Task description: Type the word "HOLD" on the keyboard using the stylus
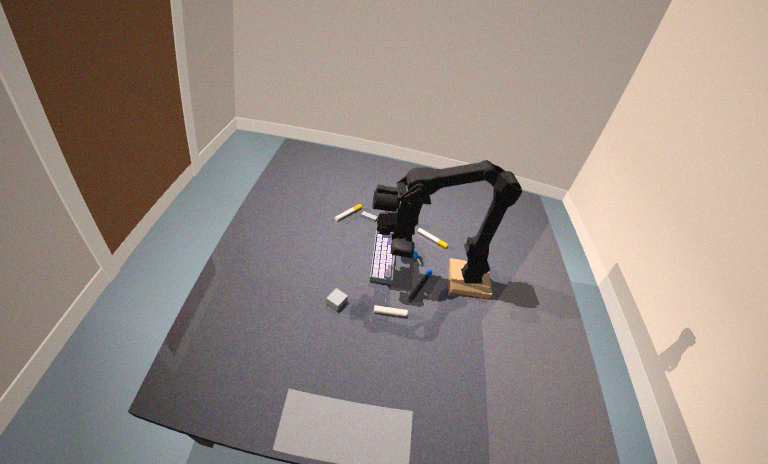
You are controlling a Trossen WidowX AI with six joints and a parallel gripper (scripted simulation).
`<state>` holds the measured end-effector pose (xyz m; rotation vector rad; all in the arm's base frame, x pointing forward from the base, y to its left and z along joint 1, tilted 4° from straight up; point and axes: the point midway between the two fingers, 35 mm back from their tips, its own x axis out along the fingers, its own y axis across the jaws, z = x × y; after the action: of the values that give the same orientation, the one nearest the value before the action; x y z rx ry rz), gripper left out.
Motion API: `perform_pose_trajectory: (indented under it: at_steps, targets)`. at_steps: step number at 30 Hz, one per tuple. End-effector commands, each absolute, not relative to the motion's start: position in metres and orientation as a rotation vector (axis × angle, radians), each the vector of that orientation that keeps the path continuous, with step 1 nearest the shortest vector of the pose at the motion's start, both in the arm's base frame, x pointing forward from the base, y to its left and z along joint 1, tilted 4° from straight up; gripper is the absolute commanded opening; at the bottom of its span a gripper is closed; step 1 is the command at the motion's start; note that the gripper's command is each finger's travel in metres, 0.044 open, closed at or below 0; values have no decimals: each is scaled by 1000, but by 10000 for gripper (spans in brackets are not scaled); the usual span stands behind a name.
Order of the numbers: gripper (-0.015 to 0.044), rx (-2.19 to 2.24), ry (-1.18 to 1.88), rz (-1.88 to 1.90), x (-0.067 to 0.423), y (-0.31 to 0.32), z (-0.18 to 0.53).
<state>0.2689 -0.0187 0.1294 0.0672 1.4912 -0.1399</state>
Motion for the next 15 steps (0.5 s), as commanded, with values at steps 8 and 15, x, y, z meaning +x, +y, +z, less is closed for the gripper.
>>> perform_pose_trajectory:
  at_steps: [8, 15]
  targets:
    - [150, -62, 1537, 20, 263, -30, 124]
    - [150, -385, 1559, 517, 245, -60, 112]
